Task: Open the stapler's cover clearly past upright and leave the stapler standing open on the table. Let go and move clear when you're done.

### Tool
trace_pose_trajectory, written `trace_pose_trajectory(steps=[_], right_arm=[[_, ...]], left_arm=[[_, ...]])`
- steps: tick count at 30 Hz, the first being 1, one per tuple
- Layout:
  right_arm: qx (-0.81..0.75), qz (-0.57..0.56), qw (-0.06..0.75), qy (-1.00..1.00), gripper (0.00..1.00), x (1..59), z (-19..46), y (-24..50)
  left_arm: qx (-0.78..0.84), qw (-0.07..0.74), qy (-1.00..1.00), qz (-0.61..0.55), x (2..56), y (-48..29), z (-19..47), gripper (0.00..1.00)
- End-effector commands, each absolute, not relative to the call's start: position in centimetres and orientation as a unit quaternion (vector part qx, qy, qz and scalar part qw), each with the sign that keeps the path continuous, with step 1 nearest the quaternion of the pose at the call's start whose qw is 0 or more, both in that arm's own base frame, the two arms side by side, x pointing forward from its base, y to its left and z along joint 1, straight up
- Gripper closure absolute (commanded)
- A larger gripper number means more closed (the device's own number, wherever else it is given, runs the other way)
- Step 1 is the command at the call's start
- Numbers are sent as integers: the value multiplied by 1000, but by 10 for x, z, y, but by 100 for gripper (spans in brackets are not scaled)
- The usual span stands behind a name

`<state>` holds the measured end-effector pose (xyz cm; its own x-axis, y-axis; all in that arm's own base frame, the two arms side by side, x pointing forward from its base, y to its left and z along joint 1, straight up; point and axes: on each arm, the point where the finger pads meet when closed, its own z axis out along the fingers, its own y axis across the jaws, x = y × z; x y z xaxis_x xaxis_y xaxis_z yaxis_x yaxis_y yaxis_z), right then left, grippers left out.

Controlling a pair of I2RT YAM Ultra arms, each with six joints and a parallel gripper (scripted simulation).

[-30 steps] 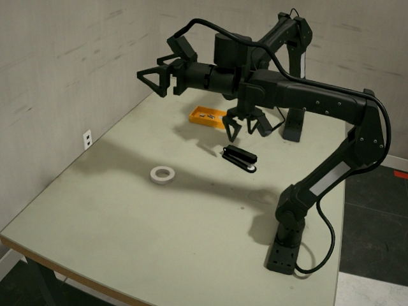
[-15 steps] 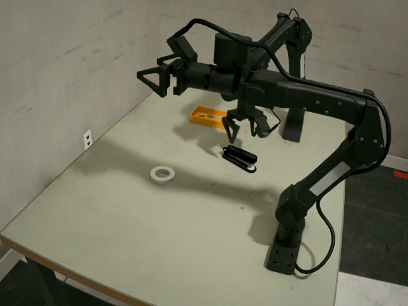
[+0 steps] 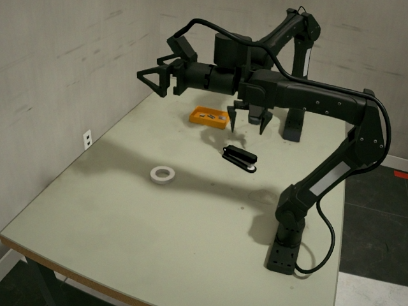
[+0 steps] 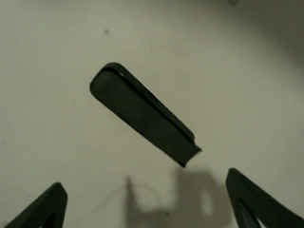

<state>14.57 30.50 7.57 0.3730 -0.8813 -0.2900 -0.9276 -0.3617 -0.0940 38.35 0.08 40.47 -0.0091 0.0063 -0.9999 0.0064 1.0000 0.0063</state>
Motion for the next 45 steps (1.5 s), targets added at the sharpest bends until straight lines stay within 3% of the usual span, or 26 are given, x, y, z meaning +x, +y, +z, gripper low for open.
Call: trace_pose_trajectory(steps=[1,18,39,42,45], right_arm=[[-745,118,174,634,0,148,85,309],[-542,166,244,787,0,138,95,289],[-541,168,240,788,0,133,95,285],[-518,163,225,809,34,132,91,279],[-503,166,221,819,38,134,93,280]], left_arm=[[0,711,703,0,381,1,411,0],[0,711,703,0,381,1,411,0],[0,711,703,0,381,1,411,0],[0,711,703,0,381,1,411,0],[0,711,703,0,381,1,411,0]])
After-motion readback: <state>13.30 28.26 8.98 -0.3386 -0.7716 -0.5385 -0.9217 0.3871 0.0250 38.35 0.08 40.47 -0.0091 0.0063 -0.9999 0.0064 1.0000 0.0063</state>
